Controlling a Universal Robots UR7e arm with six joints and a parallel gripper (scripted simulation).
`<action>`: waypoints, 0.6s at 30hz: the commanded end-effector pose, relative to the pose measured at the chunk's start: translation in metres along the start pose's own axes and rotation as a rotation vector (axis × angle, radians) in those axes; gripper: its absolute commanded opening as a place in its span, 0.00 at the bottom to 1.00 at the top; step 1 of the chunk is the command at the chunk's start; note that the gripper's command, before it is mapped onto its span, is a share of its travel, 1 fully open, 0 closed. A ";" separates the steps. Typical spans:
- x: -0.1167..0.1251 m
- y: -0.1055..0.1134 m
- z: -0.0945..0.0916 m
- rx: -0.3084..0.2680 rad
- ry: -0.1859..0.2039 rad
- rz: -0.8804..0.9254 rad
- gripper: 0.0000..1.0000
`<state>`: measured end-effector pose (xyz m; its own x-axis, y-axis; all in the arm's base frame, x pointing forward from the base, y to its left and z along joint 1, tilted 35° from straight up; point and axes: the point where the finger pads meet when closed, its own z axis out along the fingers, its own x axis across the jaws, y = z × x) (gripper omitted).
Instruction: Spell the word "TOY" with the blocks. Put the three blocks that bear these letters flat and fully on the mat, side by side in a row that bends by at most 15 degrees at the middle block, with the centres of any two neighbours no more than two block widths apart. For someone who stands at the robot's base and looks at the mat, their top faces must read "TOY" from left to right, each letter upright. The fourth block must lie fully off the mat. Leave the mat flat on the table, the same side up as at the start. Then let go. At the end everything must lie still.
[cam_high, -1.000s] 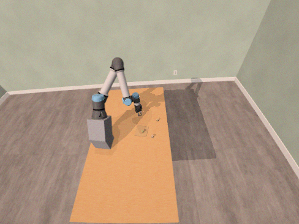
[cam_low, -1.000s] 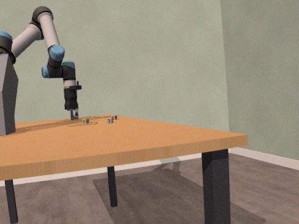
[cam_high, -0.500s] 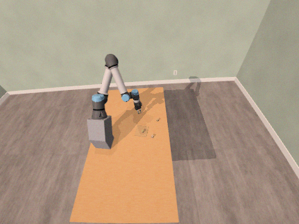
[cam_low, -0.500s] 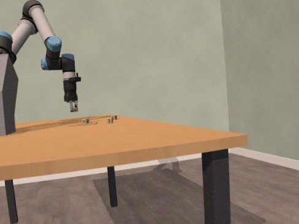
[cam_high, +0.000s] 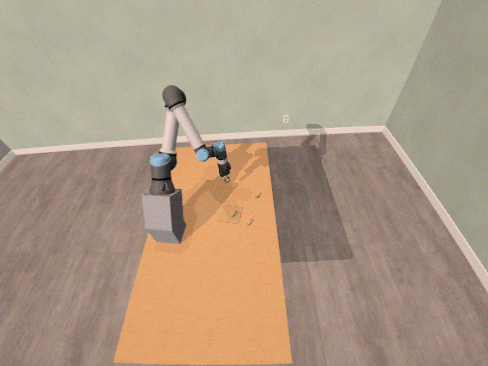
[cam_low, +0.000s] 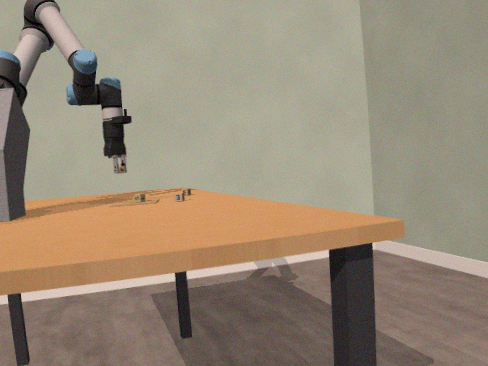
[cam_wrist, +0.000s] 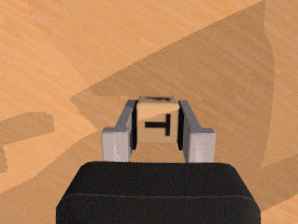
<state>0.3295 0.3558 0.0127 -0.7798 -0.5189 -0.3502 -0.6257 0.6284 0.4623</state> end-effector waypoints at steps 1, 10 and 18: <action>0.000 0.000 -0.003 0.000 -0.001 0.000 0.49; 0.000 0.000 -0.003 0.000 -0.001 0.000 0.49; 0.000 0.000 -0.003 0.000 0.000 0.006 0.49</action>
<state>0.3295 0.3539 0.0150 -0.7807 -0.5182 -0.3492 -0.6245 0.6290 0.4629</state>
